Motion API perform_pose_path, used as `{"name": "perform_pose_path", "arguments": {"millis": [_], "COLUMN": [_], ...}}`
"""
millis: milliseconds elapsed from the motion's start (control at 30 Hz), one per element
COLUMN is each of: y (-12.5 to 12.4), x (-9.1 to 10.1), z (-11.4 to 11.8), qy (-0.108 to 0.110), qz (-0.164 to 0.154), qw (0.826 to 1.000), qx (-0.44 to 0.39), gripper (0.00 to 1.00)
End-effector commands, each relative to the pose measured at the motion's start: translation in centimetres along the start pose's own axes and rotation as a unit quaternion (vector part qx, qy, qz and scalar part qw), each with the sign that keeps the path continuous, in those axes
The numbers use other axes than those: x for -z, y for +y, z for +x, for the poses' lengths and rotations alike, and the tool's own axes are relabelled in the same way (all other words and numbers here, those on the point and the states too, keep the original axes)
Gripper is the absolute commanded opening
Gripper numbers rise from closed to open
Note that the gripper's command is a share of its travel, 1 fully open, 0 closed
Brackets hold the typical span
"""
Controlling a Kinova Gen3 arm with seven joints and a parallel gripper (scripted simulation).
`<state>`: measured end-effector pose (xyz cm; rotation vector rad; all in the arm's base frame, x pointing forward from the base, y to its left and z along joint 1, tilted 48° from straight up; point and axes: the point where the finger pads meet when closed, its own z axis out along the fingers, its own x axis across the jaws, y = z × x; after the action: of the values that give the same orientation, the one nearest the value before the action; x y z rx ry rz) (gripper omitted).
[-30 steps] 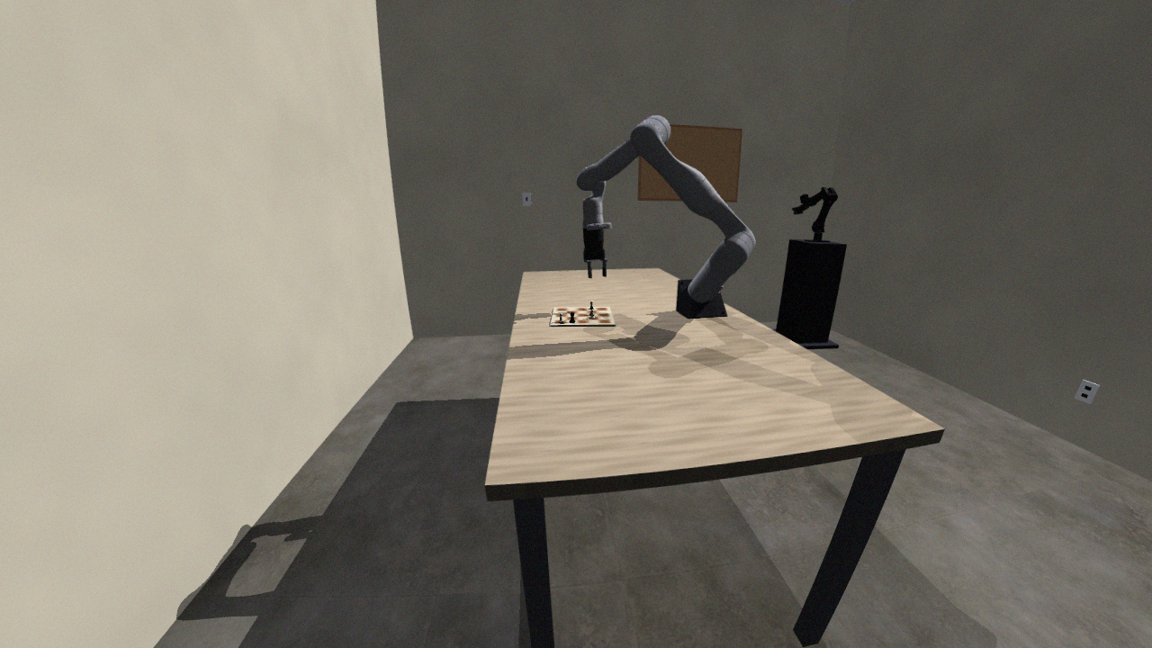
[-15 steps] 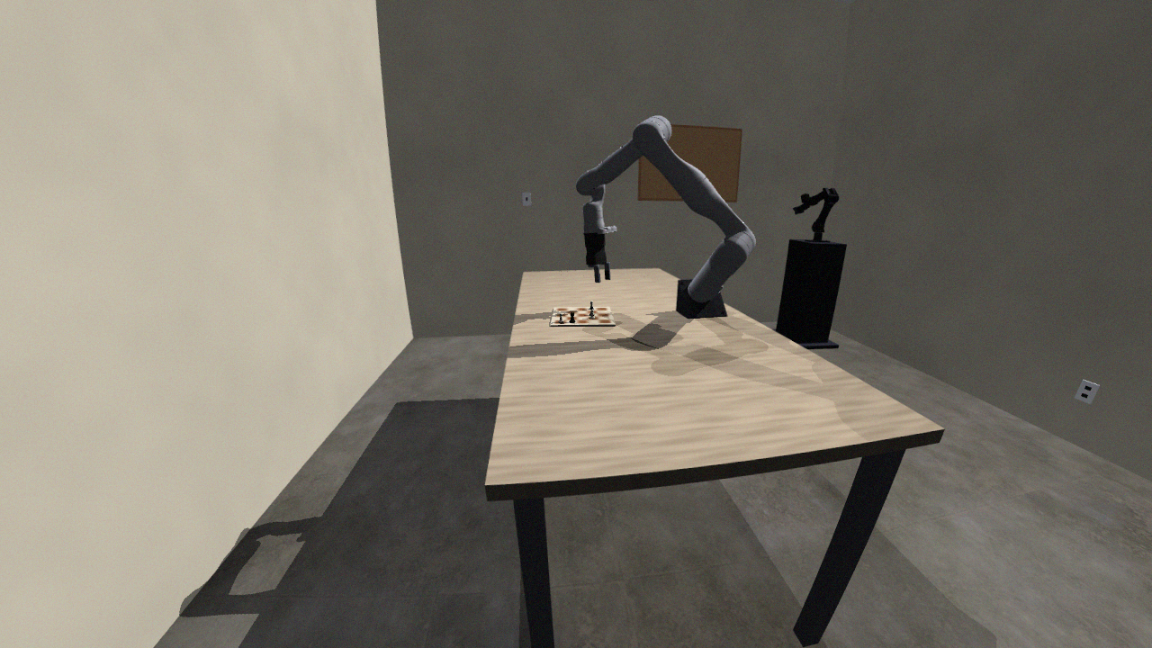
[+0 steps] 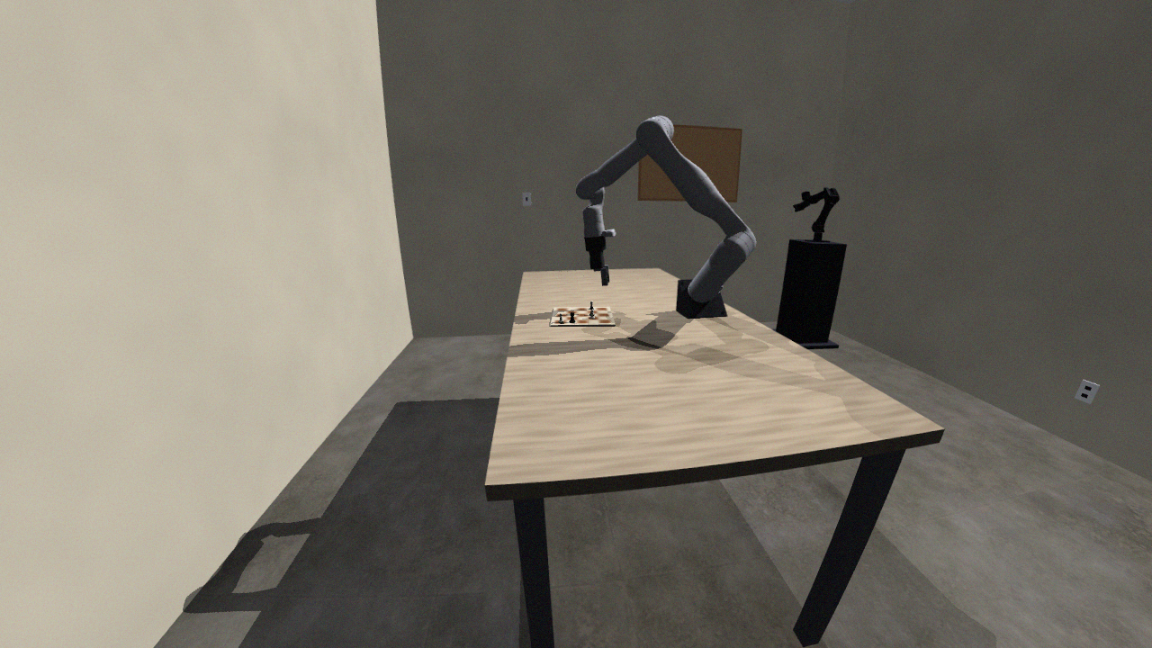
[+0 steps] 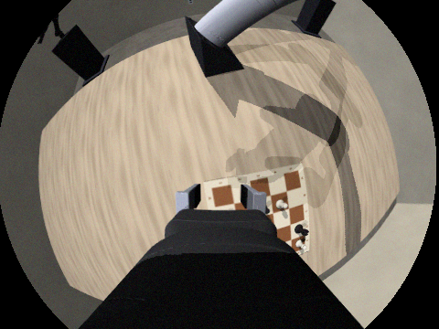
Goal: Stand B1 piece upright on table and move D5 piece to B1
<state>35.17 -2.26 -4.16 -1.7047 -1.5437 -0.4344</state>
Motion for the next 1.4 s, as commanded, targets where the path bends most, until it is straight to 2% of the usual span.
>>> {"name": "perform_pose_path", "arguments": {"millis": [0,67,233,400,567,633,1133,1200,1367], "y": [-0.1,-0.1,0.1,0.5,1.1,1.1,3.3,3.3,3.9], "x": [0.0,0.0,-0.3,-0.6,-0.7,-0.7,-0.5,-0.5,-0.4], "z": [-0.2,-0.2,-0.4,-0.5,-0.5,-0.5,0.1,0.1,0.4], "qy": [0.004,0.004,0.002,0.000,-0.004,-0.004,-0.021,-0.021,-0.027], "qz": [-0.004,-0.004,-0.005,-0.007,-0.011,-0.011,-0.023,-0.023,-0.026], "qw": [0.999,0.999,0.987,0.963,0.927,0.927,0.793,0.793,0.752], "qx": [0.043,0.043,0.159,0.271,0.374,0.374,0.608,0.608,0.658], "gripper": [1.00,1.00,1.00,1.00,1.00,1.00,1.00,1.00,1.00]}}
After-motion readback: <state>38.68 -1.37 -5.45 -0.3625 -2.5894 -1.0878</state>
